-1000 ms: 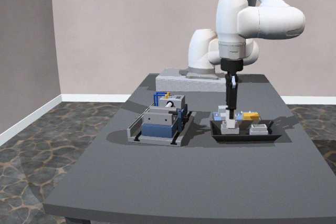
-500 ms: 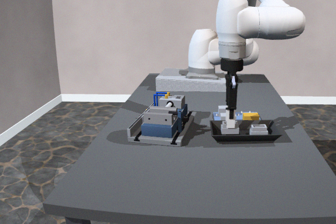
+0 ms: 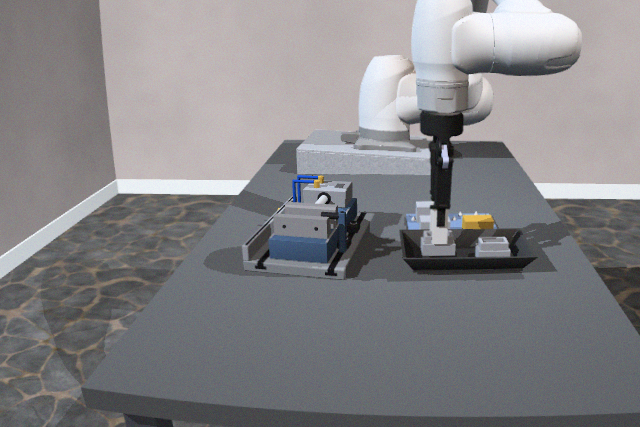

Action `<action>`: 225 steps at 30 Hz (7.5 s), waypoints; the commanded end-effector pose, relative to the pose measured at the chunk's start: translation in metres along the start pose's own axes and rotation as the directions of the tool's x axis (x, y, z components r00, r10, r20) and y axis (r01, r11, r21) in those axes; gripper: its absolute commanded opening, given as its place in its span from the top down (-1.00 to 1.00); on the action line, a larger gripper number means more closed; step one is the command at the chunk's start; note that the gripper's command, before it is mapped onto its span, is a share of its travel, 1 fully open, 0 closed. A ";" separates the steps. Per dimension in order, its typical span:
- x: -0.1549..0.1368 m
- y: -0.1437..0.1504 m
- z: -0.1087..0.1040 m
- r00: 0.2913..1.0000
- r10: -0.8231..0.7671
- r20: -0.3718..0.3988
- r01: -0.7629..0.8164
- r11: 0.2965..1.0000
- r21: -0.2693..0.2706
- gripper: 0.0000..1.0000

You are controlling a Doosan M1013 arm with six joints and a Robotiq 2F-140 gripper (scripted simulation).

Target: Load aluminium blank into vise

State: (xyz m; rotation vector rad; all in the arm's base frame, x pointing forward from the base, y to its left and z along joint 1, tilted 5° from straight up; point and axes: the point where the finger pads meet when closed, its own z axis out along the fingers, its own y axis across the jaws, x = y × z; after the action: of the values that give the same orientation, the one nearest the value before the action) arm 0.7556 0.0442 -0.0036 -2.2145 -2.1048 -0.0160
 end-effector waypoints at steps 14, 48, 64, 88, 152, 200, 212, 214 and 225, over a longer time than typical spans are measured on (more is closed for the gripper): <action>0.000 0.000 0.000 1.000 0.000 0.000 0.000 1.000 0.000 1.00; 0.000 0.000 0.012 1.000 0.000 0.000 0.000 1.000 0.000 1.00; 0.000 0.000 0.013 1.000 0.000 0.000 0.000 1.000 0.000 1.00; 0.000 0.000 0.013 1.000 0.000 0.000 0.000 1.000 0.000 1.00; 0.000 0.000 -0.054 1.000 0.000 0.000 0.000 1.000 0.000 0.20; 0.000 0.000 -0.132 1.000 0.000 0.000 0.000 1.000 0.000 1.00; 0.000 0.000 -0.132 1.000 0.000 0.000 0.000 1.000 0.000 1.00; 0.000 -0.001 -0.132 1.000 0.000 0.000 0.000 1.000 0.000 1.00; 0.005 -0.105 -0.139 1.000 0.000 0.000 0.000 1.000 0.000 1.00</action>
State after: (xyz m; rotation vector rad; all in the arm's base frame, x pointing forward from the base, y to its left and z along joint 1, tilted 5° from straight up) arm 0.6699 0.0436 0.1402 -2.2141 -2.1054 -0.0159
